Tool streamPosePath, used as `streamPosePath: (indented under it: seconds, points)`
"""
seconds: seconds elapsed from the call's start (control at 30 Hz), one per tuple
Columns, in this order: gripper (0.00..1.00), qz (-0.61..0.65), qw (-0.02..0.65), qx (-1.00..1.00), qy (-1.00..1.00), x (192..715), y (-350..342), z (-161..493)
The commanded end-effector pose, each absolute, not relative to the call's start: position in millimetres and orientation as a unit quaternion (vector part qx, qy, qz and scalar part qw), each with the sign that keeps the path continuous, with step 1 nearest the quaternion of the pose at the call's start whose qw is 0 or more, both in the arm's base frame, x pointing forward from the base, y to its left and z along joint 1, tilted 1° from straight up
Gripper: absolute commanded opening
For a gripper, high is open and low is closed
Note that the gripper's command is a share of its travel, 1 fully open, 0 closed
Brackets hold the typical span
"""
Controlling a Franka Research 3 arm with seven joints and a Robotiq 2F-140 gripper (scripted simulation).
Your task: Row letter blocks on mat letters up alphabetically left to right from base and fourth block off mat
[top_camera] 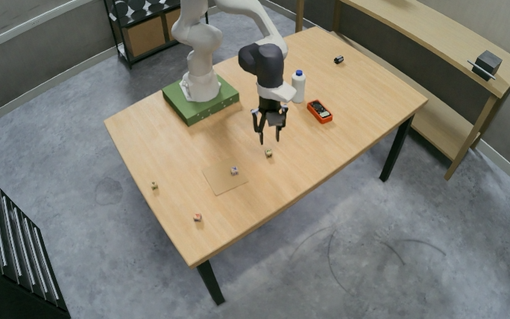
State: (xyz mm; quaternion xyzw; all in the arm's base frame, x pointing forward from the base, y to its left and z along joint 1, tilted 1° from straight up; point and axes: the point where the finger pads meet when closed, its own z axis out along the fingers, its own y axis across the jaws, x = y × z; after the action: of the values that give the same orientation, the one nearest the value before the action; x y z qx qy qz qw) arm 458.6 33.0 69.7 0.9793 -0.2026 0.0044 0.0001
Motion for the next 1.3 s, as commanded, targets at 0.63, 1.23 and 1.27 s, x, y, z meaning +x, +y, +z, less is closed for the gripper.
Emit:
streamPosePath:
  seconds: [0.63,1.23,1.27]
  points:
    - [0.43,0.005,0.0,0.98,-0.2,458.7,32.5,51.6]
    - [0.43,0.005,0.0,0.98,-0.2,458.8,31.9,27.9]
    - [0.43,0.005,0.0,0.98,-0.2,458.8,31.8,26.6]
